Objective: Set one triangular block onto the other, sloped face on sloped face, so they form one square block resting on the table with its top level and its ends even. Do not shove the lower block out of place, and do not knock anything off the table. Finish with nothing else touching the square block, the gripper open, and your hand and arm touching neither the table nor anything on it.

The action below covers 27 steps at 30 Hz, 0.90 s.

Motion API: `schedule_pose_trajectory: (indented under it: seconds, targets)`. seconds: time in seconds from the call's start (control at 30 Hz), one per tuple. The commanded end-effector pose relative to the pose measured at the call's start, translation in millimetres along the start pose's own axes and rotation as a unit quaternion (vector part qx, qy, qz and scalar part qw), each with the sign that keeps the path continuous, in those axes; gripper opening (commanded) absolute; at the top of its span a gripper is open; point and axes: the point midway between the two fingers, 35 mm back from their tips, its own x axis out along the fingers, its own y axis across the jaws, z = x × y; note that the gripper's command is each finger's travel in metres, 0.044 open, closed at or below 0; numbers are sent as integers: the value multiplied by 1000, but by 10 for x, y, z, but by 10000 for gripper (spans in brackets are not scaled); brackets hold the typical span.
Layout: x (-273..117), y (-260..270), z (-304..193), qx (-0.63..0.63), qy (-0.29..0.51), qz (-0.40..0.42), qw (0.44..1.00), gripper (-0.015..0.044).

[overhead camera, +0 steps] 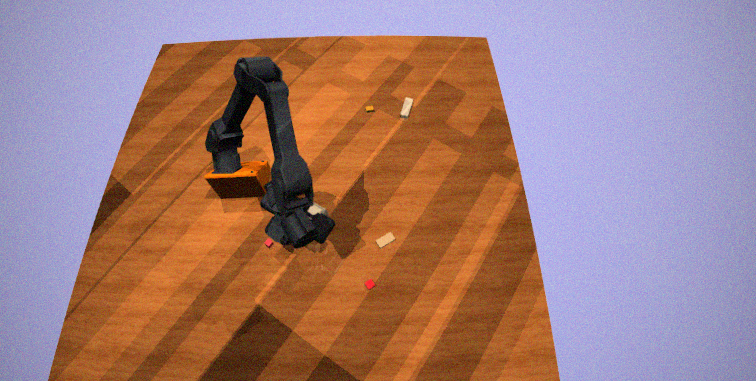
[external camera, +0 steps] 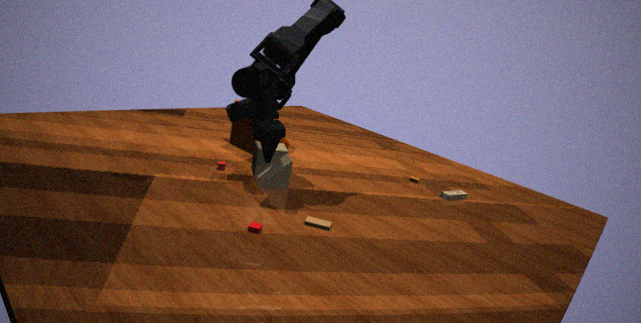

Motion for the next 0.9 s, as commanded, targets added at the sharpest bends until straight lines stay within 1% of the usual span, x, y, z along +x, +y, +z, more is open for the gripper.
schedule_pose_trajectory:
  seconds: [0.0, 0.87]
  targets:
    - [-12, 10, -11, 3, 2, 4, 1000, 0]
    - [92, 13, -42, 3, 3, 4, 1000, 0]
